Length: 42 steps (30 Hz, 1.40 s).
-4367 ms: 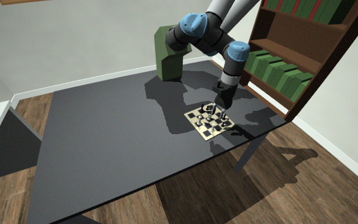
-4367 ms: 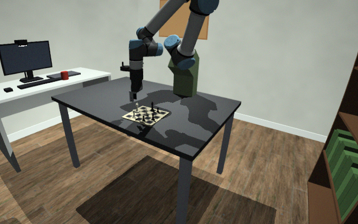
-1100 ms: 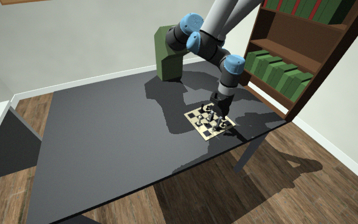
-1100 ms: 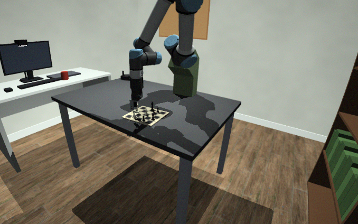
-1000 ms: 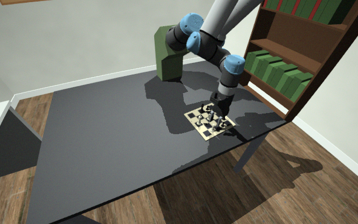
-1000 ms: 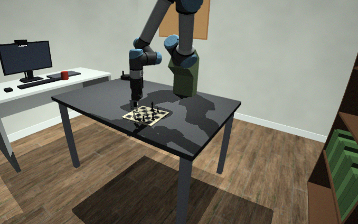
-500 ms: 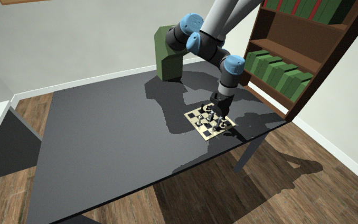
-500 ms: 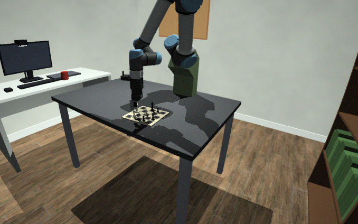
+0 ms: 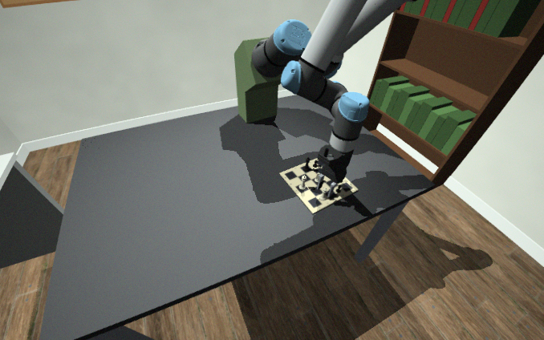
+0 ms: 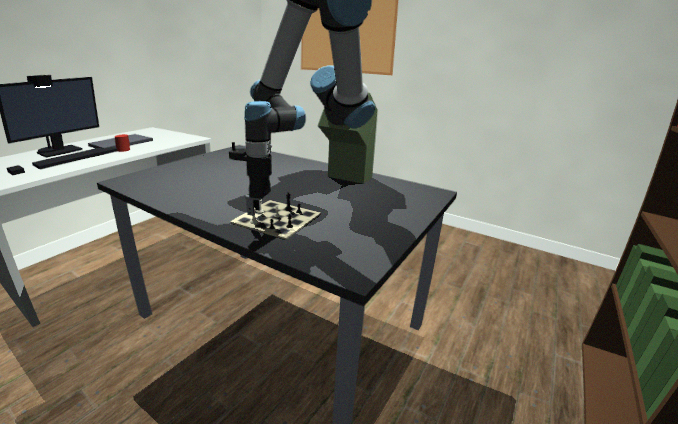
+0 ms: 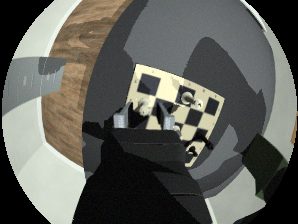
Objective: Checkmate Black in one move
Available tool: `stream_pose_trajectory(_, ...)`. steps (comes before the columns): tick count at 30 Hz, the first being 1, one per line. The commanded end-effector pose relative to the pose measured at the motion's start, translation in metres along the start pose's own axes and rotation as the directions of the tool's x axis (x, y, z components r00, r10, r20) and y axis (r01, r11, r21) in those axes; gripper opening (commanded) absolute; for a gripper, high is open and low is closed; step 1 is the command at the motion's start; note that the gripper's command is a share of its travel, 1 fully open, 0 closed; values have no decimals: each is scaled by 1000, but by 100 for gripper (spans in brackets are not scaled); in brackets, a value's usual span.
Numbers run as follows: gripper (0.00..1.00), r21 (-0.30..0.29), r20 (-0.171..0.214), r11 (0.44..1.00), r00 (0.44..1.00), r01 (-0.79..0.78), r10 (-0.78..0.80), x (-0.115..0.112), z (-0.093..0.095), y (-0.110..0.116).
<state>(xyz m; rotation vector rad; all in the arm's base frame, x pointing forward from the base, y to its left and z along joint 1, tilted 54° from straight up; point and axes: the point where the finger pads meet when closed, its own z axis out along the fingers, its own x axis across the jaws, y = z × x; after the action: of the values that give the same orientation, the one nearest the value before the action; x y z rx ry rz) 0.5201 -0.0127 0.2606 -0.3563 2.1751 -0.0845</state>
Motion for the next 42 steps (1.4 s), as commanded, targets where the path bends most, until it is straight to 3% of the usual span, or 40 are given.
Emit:
stream_pose_trajectory(1, 79, 0, 1, 1000, 1000, 0, 0, 0, 9, 0)
stream_pose_trajectory(42, 79, 0, 1, 1000, 1000, 0, 0, 0, 14, 0)
